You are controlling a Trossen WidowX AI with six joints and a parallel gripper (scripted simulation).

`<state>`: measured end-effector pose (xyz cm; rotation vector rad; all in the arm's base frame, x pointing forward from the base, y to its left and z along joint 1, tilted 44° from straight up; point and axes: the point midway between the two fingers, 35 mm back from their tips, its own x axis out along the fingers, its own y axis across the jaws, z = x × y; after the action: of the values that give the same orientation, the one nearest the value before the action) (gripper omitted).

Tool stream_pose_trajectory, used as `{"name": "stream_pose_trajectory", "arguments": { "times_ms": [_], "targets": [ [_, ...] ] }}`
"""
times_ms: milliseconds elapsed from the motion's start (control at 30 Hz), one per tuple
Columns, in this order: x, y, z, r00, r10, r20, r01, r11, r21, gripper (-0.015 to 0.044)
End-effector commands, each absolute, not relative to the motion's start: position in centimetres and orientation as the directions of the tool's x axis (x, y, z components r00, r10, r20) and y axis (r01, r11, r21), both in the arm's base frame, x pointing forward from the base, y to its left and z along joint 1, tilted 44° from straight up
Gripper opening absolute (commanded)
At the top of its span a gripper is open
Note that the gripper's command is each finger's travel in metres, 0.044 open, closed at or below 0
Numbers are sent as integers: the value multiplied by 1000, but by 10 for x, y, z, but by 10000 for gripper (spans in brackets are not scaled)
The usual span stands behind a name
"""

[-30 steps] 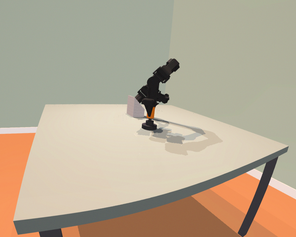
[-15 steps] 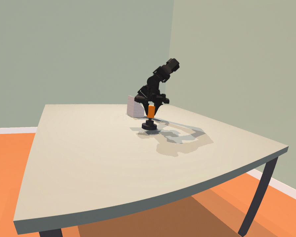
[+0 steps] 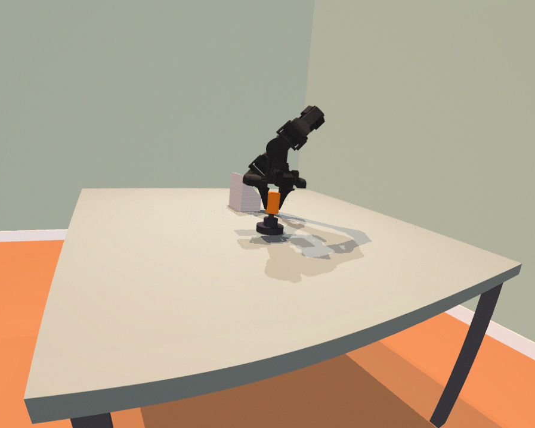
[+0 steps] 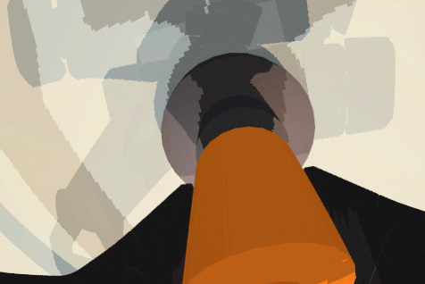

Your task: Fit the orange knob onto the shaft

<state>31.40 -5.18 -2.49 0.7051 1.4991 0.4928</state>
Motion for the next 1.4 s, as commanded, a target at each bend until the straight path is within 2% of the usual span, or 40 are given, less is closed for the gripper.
{"name": "stream_pose_trajectory", "arguments": {
  "times_ms": [0, 733, 967, 1367],
  "targets": [
    [314, -52, -25, 36, 692, -721, 132, 712, 689, 0],
    [313, -56, -22, 36, 691, -722, 132, 712, 689, 0],
    [315, -56, -23, 36, 691, -722, 325, 675, 663, 0],
    [316, -53, -26, 36, 692, -721, 335, 672, 661, 0]
  ]
}}
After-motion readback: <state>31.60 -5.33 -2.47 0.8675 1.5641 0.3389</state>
